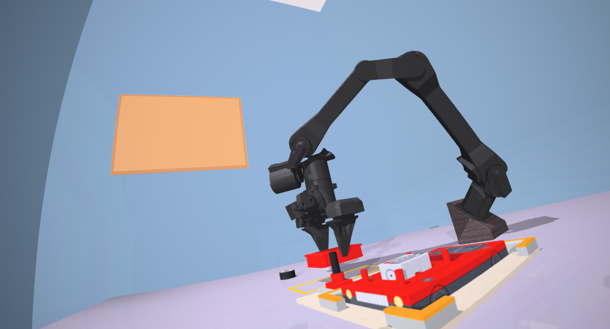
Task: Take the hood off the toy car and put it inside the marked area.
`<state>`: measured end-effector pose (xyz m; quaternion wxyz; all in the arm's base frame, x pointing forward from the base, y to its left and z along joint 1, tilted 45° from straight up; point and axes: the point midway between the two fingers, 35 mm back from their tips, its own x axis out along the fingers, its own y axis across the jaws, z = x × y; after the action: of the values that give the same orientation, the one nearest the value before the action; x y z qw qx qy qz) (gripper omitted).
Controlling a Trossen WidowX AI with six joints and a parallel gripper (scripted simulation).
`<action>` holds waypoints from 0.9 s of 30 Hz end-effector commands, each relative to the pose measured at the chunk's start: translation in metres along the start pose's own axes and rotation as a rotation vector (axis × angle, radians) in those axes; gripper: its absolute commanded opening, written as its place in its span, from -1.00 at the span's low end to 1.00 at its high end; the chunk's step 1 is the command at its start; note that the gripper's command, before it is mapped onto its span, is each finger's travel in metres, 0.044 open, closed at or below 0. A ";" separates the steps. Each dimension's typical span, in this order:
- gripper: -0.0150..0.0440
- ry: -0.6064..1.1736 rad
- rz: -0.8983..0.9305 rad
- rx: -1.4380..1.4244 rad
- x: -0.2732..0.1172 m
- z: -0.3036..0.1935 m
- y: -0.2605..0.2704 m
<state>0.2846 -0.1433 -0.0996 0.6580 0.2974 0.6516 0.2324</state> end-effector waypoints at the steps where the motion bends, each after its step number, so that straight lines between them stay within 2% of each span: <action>1: -0.49 -0.003 0.003 0.005 0.004 0.000 0.000; 27: -0.49 -0.003 0.004 0.005 0.018 -0.001 0.001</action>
<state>0.2841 -0.1313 -0.1103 0.6575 0.2981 0.6515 0.2330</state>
